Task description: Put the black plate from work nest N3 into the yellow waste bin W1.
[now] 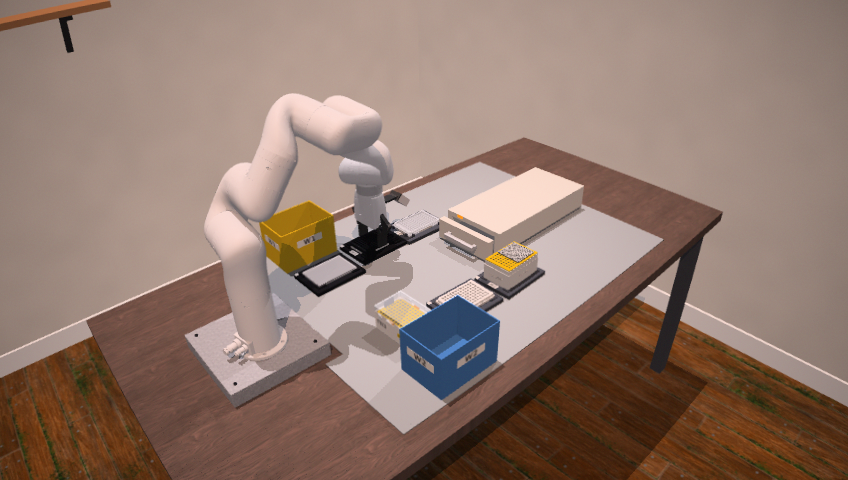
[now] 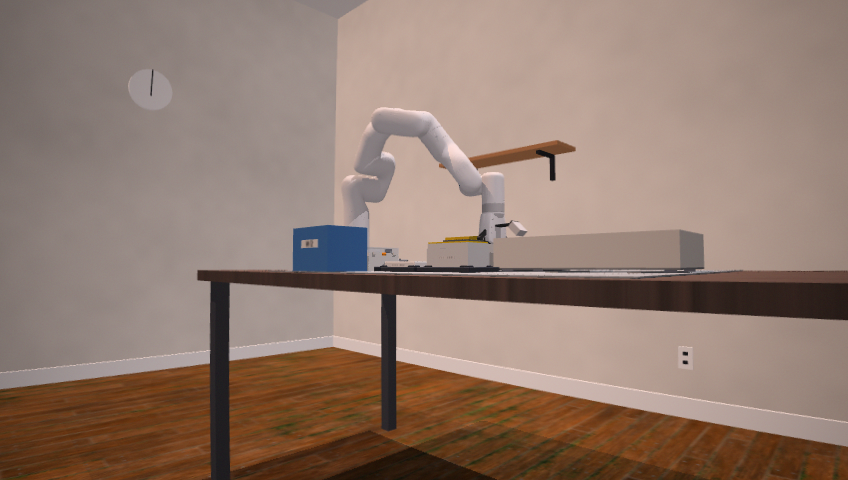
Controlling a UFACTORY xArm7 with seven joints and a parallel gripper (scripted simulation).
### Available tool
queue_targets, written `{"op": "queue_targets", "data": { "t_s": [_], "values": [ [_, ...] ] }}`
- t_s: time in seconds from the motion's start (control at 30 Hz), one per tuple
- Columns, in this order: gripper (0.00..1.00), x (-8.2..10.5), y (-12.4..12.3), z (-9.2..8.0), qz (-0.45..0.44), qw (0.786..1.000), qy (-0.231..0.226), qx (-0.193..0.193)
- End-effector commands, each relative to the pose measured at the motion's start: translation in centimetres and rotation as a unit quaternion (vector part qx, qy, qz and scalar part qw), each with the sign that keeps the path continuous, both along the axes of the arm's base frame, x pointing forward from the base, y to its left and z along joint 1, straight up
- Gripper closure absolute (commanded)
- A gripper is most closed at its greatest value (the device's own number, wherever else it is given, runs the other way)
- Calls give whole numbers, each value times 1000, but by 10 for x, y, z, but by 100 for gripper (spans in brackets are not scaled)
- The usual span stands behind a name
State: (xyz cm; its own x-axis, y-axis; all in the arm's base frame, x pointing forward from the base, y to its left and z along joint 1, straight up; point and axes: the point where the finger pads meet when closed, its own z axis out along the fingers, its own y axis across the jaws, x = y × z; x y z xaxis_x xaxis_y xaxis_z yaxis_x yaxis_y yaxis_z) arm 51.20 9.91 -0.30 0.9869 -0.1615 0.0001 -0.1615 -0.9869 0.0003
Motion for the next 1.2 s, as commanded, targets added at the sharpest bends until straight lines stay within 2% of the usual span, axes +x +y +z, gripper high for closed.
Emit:
{"op": "queue_targets", "data": {
  "t_s": [0.0,0.9,1.17],
  "values": [
    [100,2,0,4,0,1000,-2,0],
    [100,2,0,20,0,1000,-2,0],
    [100,2,0,20,0,1000,-2,0]
  ]
}}
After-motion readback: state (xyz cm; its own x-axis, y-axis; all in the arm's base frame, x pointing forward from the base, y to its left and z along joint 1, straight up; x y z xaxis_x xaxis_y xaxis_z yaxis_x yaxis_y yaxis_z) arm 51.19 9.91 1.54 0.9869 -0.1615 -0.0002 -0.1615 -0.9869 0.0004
